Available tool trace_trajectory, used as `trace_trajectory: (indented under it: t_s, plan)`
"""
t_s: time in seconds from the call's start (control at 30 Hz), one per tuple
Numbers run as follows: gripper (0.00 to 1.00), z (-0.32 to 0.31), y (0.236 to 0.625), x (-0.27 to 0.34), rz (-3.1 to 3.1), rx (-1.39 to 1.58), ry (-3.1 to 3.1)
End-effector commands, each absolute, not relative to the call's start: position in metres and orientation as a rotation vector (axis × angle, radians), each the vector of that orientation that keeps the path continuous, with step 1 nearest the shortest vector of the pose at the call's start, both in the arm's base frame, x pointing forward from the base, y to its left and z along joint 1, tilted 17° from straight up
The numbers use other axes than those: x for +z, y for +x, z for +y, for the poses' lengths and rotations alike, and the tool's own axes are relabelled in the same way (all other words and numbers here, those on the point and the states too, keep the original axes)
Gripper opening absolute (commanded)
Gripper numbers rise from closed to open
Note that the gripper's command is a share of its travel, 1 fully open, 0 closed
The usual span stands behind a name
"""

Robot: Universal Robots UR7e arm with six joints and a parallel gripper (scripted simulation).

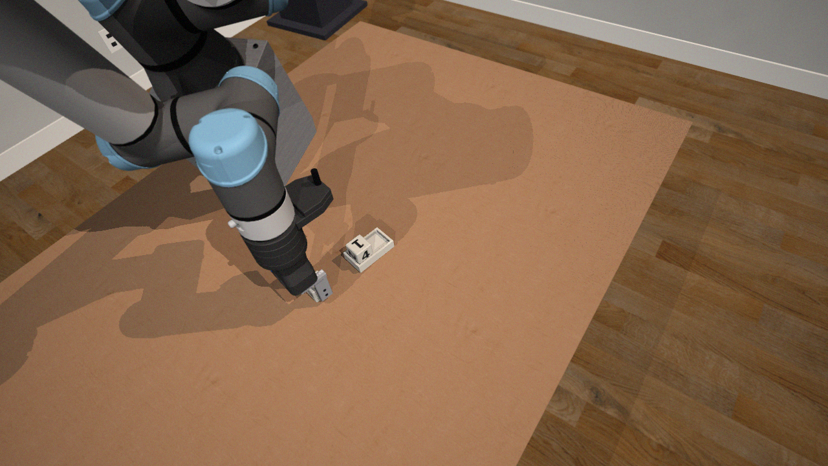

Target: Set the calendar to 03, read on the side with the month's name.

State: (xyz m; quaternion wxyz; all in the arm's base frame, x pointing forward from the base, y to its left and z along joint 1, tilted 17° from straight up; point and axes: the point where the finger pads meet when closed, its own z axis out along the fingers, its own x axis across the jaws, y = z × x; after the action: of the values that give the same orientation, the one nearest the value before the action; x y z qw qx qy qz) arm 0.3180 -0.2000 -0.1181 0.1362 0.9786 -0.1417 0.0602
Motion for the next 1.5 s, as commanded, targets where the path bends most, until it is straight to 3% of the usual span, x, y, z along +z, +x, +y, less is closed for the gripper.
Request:
trace_trajectory:
  t_s: [0.0,1.3,1.33,1.47]
  plan:
    - [0.90,-0.2034,0.3205,-0.1214,-0.409,0.184,2.828]
    - [0.90,-0.2025,0.3199,-0.1212,-0.409,0.183,2.829]
    - [0.60,-0.2025,0.3199,-0.1212,-0.409,0.183,2.829]
    - [0.60,-0.2025,0.3199,-0.1212,-0.409,0.183,2.829]
